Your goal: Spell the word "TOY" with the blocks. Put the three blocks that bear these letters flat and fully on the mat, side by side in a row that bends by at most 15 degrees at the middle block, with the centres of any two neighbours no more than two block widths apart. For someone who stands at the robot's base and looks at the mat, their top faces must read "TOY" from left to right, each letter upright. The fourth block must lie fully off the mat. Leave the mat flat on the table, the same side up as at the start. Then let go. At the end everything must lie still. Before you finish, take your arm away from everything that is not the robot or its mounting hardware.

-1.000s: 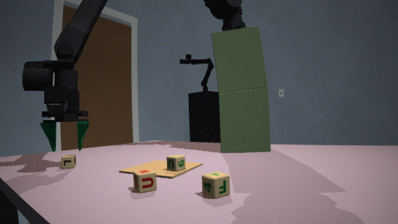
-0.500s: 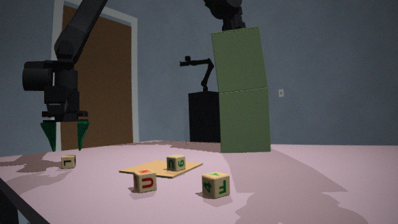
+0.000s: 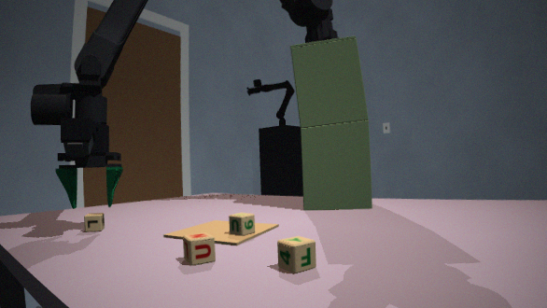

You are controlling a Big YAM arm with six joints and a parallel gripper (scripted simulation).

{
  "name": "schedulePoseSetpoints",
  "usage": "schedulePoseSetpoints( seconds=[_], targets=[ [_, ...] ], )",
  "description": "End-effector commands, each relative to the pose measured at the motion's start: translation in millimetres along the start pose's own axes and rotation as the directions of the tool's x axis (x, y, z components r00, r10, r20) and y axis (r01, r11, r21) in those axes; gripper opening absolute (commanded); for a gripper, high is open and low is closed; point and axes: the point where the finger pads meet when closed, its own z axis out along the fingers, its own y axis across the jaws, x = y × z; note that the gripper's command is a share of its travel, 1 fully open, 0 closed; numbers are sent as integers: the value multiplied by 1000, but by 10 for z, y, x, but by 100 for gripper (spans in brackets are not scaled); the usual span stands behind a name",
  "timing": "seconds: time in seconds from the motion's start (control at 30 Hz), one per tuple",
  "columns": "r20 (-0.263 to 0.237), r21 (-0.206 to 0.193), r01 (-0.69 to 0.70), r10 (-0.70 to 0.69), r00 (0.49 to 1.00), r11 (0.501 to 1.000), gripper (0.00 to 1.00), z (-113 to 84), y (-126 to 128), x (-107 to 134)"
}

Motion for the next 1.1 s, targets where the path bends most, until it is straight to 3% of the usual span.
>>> schedulePoseSetpoints(
  seconds=[0.0, 0.33, 0.6, 1.07],
  targets=[
    [5, 21, -6, 6, 1000, 1000, 64, 45, -135, 70],
    [5, 18, -5, 4, 1000, 1000, 64, 55, -103, 77],
    [1, -9, -3, 3, 1000, 1000, 64, 91, 64, 117],
    [3, 3, -5, 5, 1000, 1000, 64, 79, 13, 117]
  ],
)
